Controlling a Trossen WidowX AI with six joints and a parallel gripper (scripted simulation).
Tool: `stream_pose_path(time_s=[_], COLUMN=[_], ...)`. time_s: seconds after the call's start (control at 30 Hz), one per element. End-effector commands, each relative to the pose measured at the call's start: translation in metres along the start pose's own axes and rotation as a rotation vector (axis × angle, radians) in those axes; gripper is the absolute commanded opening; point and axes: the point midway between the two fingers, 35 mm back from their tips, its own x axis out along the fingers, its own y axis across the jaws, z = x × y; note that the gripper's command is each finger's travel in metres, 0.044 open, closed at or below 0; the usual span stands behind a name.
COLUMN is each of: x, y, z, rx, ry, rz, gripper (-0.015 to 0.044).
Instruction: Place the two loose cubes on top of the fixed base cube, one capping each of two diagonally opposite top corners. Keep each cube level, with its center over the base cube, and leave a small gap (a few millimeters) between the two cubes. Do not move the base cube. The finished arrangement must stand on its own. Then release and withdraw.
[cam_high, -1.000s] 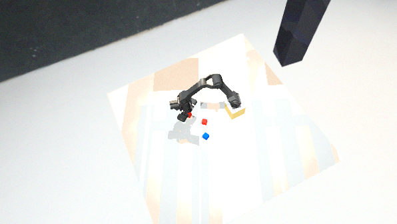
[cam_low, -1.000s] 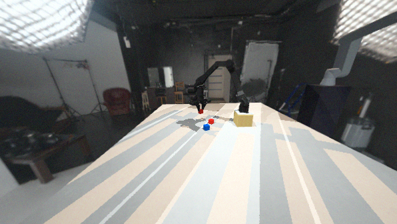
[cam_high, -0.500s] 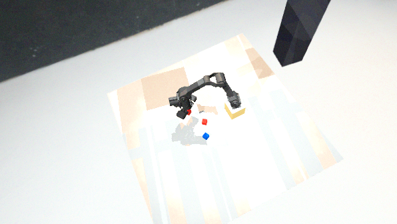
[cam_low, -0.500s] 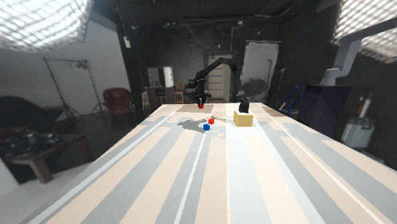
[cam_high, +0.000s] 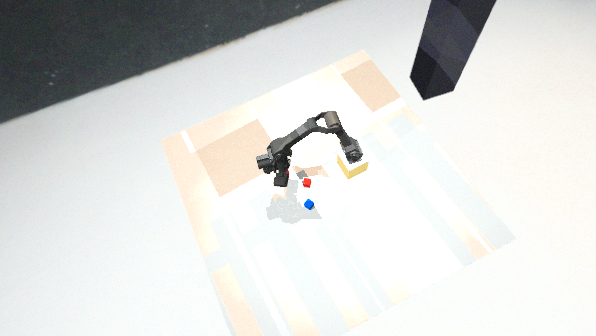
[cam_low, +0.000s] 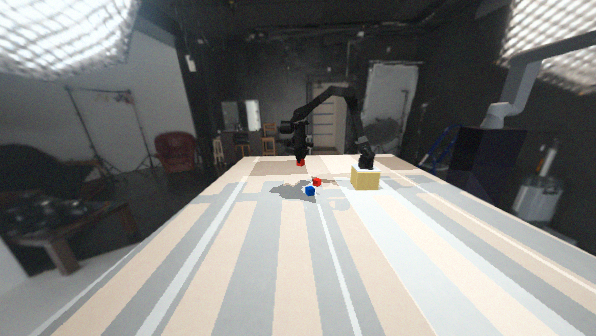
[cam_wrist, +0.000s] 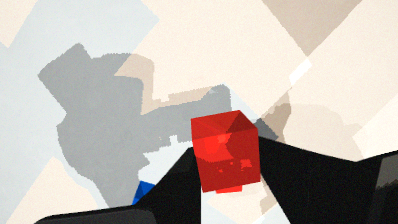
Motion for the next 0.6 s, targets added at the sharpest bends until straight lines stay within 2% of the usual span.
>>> stream_pose_path(time_s=[0.0,0.57], x=[0.004,0.015], y=[0.009,0.052], z=[-0.007,-0.040], rx=[-0.116,-0.673], ry=[0.005,0.007], rz=[-0.001,0.006], gripper=[0.0105,0.0105])
